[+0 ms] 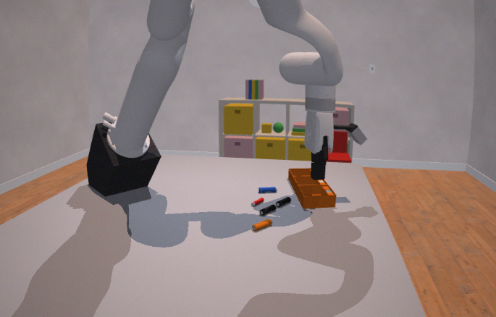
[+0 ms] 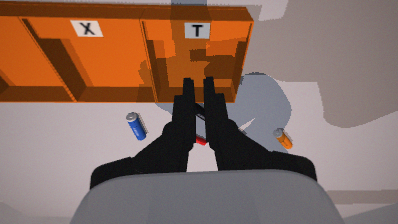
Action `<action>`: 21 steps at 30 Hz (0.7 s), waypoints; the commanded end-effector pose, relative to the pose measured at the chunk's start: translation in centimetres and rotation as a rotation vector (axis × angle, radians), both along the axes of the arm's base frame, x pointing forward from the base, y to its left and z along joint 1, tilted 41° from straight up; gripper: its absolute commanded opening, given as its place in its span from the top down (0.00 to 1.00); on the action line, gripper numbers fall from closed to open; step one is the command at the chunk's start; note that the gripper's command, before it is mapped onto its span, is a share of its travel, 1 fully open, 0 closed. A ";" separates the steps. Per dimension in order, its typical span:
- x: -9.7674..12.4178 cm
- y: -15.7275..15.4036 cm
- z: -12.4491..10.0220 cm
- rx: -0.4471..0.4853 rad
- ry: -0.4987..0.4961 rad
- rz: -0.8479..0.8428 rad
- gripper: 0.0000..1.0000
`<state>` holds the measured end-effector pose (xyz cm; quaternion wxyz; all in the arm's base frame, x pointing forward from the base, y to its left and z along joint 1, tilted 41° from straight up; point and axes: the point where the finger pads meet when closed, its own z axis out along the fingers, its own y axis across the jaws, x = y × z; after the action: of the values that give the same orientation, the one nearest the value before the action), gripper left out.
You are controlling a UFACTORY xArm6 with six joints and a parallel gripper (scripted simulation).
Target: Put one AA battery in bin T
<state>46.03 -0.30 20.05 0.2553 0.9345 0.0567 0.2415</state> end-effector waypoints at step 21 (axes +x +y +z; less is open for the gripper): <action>2.5 -2.0 -3.3 0.000 -0.003 0.001 0.93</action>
<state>47.86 -1.84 17.43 0.2552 0.9347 0.0565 0.2409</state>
